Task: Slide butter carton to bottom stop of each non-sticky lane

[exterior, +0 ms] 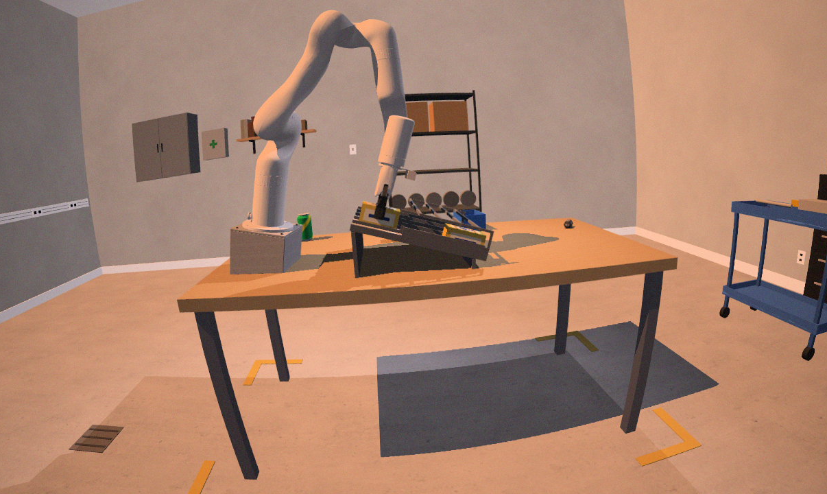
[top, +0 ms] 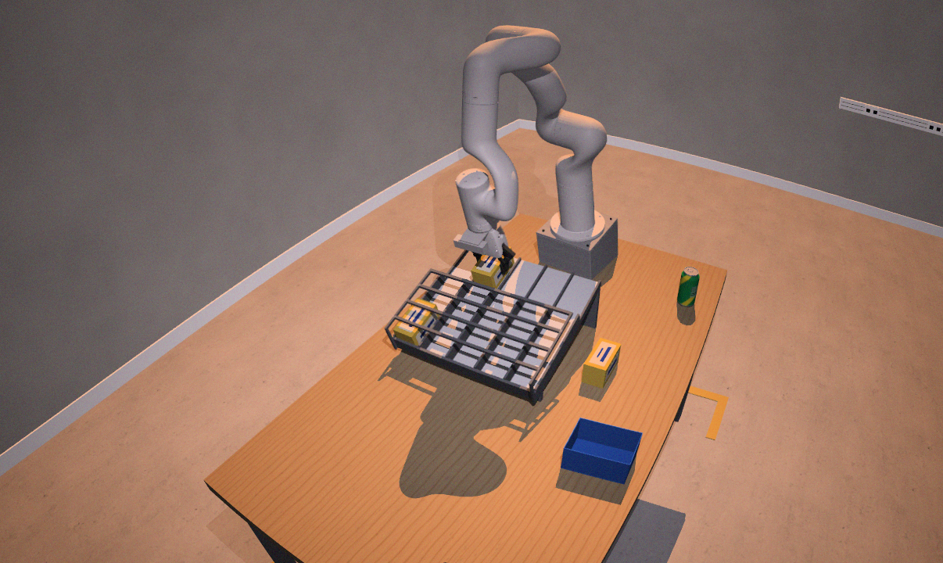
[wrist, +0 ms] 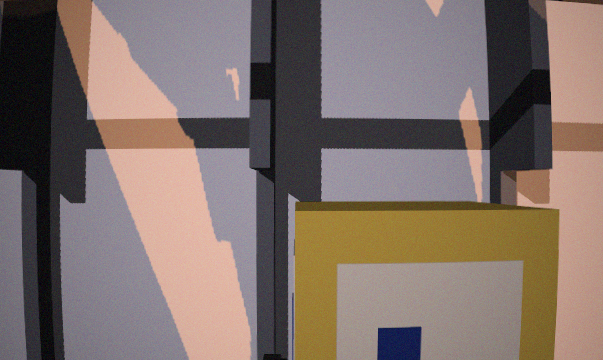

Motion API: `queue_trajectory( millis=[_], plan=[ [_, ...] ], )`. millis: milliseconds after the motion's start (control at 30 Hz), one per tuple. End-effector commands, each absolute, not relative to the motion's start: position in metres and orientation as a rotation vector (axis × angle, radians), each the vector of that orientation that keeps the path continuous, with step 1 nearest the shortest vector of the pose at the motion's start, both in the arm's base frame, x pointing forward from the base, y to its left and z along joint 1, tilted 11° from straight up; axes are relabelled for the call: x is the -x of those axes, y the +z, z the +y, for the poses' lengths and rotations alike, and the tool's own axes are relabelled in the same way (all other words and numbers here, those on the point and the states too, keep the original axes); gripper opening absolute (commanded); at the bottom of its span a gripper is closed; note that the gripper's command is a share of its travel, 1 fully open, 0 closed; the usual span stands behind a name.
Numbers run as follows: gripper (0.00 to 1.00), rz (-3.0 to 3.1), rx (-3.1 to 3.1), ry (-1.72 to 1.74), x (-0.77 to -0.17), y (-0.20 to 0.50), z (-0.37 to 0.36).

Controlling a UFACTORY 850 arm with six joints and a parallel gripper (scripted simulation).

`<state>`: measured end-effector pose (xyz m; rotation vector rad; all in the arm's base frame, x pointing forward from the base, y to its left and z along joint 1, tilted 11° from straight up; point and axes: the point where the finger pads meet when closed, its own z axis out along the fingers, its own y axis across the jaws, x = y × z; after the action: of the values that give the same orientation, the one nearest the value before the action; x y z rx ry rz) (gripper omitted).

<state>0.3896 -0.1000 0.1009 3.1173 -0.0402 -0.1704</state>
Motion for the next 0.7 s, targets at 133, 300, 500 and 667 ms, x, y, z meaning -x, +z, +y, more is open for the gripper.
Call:
queue_trajectory(
  millis=[133,300,500,667],
  plan=[
    [0.8,-0.04,-3.117,-0.168,-0.3902,0.1014,-0.1001],
    [0.8,-0.04,-3.117,-0.168,-0.3902,0.1014,-0.1001],
    [0.81,-0.04,-3.117,-0.168,-0.3902,0.1014,-0.1001],
    [0.81,-0.04,-3.117,-0.168,-0.3902,0.1014,-0.1001]
  ],
)
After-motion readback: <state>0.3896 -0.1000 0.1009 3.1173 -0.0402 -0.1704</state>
